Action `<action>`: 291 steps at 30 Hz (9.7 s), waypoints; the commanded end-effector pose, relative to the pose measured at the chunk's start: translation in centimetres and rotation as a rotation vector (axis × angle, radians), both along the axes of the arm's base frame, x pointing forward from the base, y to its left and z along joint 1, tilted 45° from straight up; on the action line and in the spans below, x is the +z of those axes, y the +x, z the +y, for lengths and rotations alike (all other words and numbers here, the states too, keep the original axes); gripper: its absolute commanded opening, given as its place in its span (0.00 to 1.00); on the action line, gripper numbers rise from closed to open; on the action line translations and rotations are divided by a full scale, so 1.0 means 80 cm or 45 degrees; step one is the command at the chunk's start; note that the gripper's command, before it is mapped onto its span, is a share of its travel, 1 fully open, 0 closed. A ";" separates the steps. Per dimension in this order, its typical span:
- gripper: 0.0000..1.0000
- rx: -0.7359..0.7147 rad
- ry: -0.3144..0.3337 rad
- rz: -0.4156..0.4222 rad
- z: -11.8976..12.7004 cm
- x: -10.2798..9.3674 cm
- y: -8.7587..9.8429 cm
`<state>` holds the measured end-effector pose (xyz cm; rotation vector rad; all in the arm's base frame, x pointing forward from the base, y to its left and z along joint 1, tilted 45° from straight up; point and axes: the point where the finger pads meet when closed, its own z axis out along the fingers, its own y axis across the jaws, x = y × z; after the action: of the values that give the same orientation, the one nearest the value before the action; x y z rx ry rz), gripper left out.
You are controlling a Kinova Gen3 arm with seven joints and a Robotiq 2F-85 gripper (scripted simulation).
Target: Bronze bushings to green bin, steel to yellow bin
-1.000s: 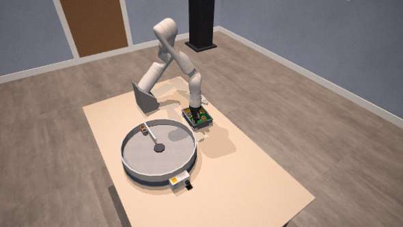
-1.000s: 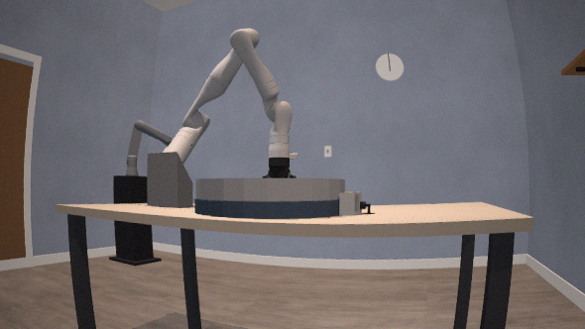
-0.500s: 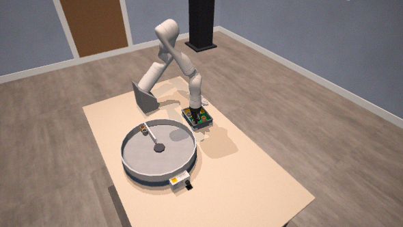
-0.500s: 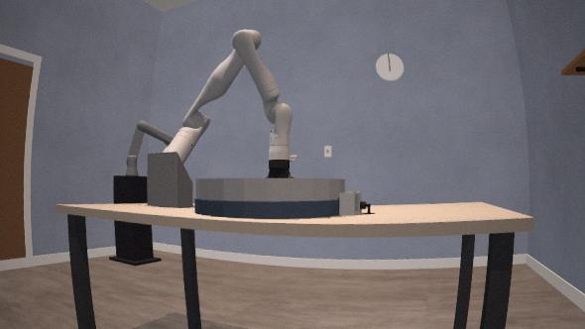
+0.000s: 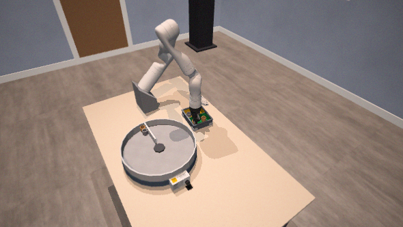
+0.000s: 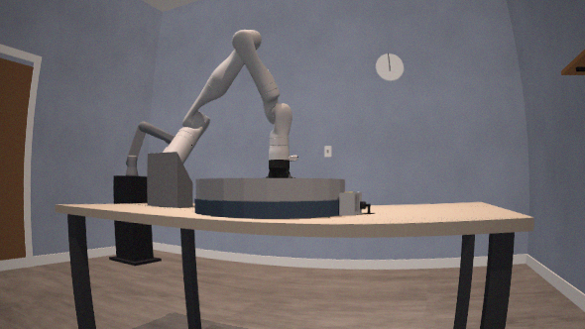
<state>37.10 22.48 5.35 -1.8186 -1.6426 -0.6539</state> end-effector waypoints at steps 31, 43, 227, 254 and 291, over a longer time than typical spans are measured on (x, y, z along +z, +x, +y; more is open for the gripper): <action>0.16 -0.001 0.000 -0.001 -0.001 0.000 0.001; 0.16 -0.001 0.000 -0.001 -0.001 0.000 0.001; 0.16 -0.007 0.001 0.000 -0.120 0.119 0.007; 0.16 -0.007 0.001 0.000 -0.120 0.119 0.007; 0.14 -0.006 0.000 -0.001 -0.256 -0.036 -0.020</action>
<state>35.69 3.98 4.42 -1.8197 -1.6578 -0.6446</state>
